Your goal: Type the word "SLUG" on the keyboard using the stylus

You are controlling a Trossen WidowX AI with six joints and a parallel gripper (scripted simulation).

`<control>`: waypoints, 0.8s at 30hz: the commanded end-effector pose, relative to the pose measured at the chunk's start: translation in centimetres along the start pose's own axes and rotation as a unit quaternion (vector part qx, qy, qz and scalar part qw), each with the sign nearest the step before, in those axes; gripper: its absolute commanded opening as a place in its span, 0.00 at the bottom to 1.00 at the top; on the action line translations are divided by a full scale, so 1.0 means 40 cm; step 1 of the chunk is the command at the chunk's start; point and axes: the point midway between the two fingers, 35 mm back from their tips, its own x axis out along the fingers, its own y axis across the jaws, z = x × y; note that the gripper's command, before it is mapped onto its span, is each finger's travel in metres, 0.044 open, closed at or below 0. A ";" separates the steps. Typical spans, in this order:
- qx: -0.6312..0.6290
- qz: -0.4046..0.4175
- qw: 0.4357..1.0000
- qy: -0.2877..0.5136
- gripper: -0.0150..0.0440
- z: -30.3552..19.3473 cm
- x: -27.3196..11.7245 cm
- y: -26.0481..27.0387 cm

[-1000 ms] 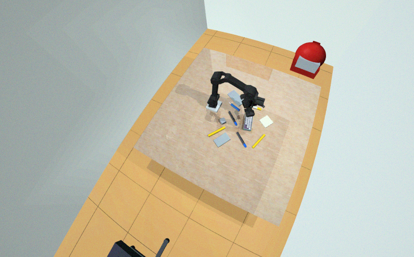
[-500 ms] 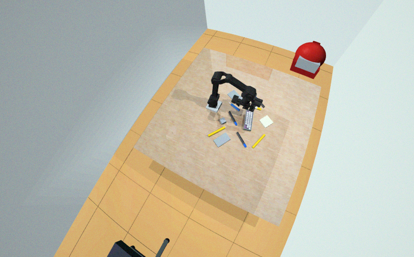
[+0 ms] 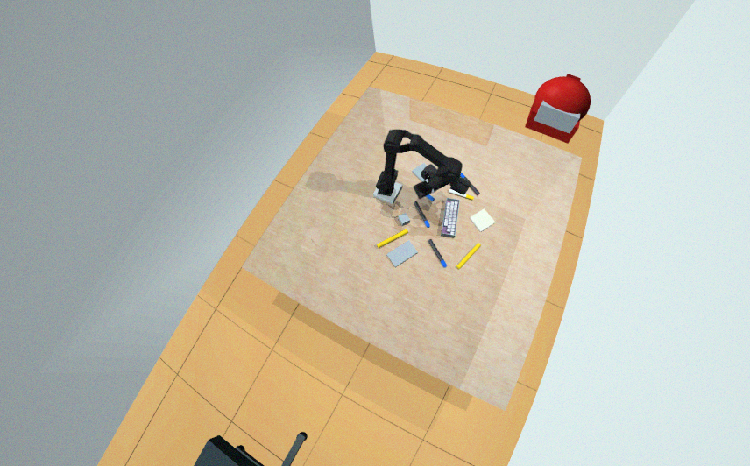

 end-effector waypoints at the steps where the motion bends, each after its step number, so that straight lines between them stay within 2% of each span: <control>1: -0.143 0.003 0.989 -0.037 0.51 0.038 0.023 0.007; 24: -0.143 0.003 0.989 -0.037 0.51 0.024 0.053 0.003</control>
